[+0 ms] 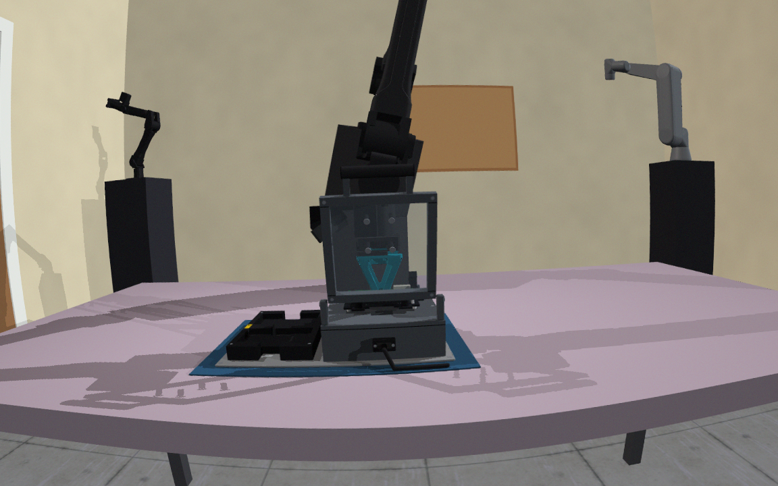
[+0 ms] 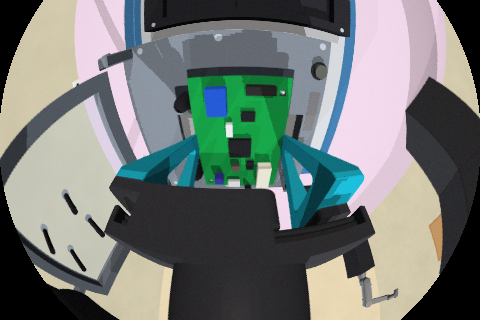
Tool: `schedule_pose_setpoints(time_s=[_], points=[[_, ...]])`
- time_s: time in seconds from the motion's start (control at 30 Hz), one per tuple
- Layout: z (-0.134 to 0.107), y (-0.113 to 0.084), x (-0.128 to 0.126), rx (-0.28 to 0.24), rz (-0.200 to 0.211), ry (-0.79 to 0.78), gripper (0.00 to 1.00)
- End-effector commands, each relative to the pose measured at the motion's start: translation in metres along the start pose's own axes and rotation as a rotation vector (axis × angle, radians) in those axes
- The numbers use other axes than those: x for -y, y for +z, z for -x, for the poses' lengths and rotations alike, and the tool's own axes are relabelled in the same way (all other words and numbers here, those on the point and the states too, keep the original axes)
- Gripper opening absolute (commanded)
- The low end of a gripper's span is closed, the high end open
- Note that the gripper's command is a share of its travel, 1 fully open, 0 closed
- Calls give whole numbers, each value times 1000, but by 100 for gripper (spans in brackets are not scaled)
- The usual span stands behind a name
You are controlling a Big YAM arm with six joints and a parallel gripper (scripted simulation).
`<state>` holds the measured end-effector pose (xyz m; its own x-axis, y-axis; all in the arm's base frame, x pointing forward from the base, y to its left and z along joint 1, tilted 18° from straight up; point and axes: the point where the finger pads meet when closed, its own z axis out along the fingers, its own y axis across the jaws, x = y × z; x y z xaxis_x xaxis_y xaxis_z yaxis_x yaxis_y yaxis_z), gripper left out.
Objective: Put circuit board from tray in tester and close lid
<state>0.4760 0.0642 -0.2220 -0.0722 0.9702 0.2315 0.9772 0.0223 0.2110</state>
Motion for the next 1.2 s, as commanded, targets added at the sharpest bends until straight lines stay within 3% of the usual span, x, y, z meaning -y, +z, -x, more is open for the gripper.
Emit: schedule_pose_setpoints(time_s=[0.0, 1.17], points=[[-6, 0, -12, 1, 23, -7, 72], [-6, 2, -10, 1, 17, -6, 72]])
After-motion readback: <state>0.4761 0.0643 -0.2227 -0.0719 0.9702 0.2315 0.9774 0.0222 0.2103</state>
